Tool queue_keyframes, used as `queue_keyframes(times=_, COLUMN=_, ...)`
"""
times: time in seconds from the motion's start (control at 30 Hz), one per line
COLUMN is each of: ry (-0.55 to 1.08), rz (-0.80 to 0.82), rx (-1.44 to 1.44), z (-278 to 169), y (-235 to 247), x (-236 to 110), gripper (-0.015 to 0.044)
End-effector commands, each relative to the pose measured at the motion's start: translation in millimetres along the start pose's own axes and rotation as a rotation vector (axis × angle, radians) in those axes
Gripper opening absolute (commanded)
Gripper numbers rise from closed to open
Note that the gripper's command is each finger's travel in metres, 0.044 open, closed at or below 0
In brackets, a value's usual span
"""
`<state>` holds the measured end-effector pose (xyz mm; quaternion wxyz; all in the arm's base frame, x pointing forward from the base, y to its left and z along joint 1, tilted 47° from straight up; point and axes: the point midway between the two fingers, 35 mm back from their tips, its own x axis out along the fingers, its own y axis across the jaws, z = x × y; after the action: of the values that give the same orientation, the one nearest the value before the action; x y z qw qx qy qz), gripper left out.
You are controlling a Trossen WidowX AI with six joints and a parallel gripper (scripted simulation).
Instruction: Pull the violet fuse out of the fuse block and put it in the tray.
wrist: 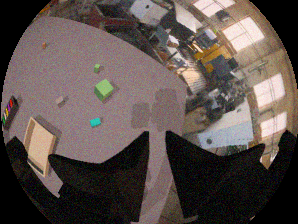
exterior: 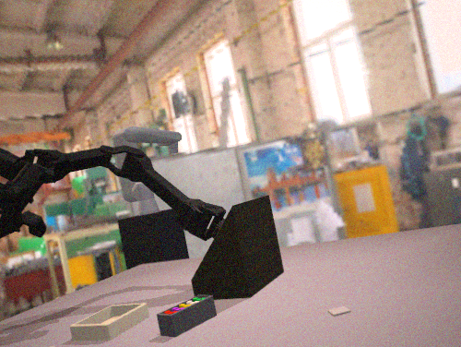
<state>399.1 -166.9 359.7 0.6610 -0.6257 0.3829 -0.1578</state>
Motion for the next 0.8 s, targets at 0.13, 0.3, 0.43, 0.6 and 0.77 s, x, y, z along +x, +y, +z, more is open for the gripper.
queue_keyframes(times=0.13, ry=0.001, rz=0.272, rx=-0.112, z=55.6, y=107.7, x=25.8, gripper=0.0071)
queue_keyframes(times=0.3, ry=0.025, rz=0.455, rx=-0.222, z=88.8, y=191.5, x=24.5, gripper=0.0071)
queue_keyframes(times=0.43, ry=0.064, rz=0.578, rx=-0.329, z=104.1, y=255.2, x=13.5, gripper=0.0071)
queue_keyframes(times=0.6, ry=0.148, rz=0.696, rx=-0.486, z=104.5, y=329.2, x=-11.1, gripper=0.0071)
queue_keyframes(times=0.77, ry=0.232, rz=0.756, rx=-0.631, z=93.9, y=378.9, x=-34.6, gripper=0.0071)
